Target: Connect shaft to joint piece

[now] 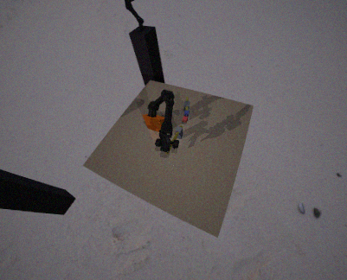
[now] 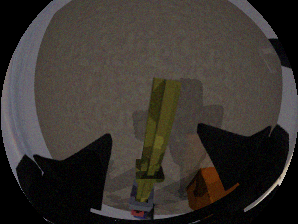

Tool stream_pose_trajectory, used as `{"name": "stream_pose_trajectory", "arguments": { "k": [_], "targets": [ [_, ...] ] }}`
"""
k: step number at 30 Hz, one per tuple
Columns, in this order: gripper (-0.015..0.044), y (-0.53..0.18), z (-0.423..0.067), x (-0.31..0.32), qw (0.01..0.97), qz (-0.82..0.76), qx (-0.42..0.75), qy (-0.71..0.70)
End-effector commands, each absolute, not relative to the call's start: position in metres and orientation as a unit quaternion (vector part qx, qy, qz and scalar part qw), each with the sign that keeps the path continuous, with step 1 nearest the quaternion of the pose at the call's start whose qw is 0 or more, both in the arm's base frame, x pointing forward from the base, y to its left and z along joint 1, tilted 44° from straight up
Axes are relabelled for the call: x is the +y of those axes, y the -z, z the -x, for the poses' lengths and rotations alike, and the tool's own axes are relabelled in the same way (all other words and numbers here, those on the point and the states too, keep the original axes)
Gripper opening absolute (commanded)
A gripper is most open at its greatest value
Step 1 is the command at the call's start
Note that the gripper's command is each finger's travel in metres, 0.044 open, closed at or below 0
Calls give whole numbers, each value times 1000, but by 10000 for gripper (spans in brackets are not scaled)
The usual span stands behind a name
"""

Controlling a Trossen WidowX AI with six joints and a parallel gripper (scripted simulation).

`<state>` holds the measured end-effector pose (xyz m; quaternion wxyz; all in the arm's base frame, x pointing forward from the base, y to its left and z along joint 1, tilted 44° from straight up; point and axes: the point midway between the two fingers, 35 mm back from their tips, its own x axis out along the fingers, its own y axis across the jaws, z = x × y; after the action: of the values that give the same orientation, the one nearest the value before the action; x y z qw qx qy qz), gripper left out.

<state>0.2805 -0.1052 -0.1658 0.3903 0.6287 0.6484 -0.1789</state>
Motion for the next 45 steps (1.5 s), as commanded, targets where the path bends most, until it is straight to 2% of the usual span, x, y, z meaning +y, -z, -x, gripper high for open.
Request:
{"name": "stream_pose_trajectory", "arguments": {
  "k": [1,5,32,45],
  "targets": [
    [440,170,-278,-100,345,-661,629,221],
    [440,172,-277,-97,318,-677,616,245],
    [440,193,-281,-76,317,-678,617,245],
    [102,193,-281,-76,317,-678,617,245]
  ]
}}
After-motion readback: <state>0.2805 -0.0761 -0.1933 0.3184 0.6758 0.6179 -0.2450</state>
